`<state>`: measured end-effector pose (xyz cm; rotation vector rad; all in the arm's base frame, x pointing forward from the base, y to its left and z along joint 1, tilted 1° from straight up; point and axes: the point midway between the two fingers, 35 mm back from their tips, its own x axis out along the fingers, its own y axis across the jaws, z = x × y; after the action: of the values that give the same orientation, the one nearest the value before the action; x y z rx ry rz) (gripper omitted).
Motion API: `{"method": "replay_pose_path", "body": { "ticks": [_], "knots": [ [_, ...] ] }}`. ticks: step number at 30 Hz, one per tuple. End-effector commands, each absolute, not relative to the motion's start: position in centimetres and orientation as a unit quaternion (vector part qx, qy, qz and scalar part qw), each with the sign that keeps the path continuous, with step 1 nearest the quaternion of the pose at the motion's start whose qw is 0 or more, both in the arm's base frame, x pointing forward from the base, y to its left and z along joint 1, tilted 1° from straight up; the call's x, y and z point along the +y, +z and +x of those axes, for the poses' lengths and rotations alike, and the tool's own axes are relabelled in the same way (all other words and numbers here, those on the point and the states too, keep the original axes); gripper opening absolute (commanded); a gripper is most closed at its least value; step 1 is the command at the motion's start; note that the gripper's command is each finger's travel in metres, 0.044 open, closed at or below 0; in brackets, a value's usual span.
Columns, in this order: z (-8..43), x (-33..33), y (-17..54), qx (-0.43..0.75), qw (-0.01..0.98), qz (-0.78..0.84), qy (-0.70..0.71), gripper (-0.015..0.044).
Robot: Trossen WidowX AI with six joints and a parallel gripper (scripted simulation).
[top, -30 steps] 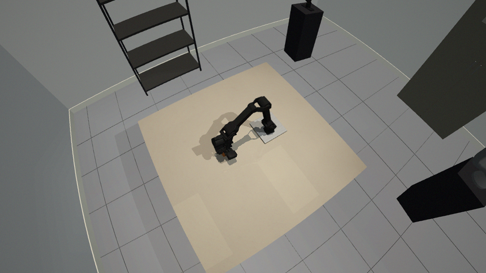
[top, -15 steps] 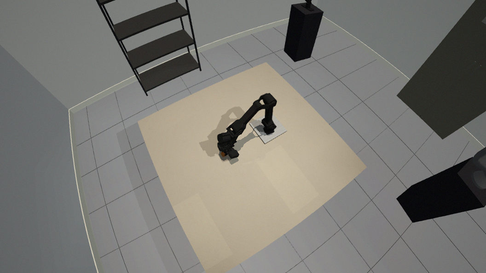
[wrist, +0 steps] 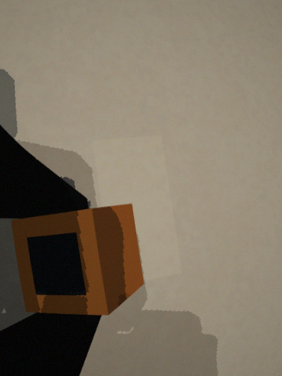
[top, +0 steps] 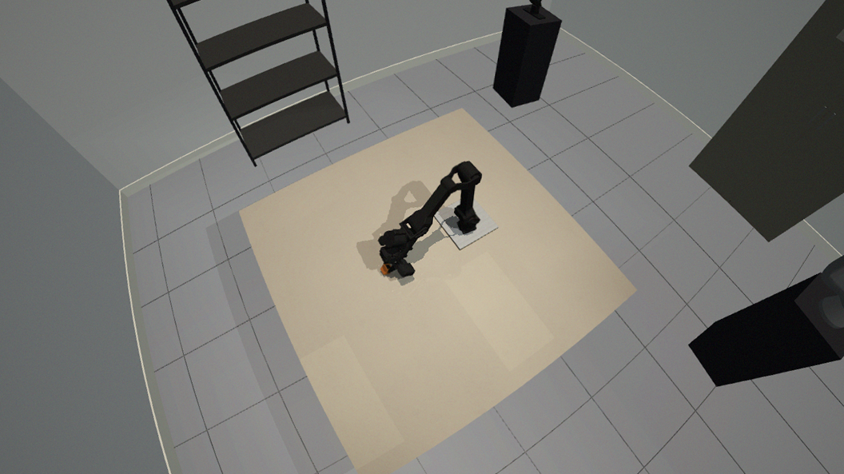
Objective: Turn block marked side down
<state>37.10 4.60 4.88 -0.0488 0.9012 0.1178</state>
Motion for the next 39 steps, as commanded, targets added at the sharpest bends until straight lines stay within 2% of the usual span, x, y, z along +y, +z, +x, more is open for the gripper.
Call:
{"method": "replay_pose_path", "body": {
  "ticks": [1,22,39],
  "knots": [
    [37.2,4.5,4.1,0.411,0.910,-0.023,0.055,0.0000],
    [36.0,4.4,3.2,0.258,0.964,-0.014,0.058,0.0000],
    [35.8,4.4,3.4,0.241,0.969,-0.013,0.058,0.0000]
  ]
}}
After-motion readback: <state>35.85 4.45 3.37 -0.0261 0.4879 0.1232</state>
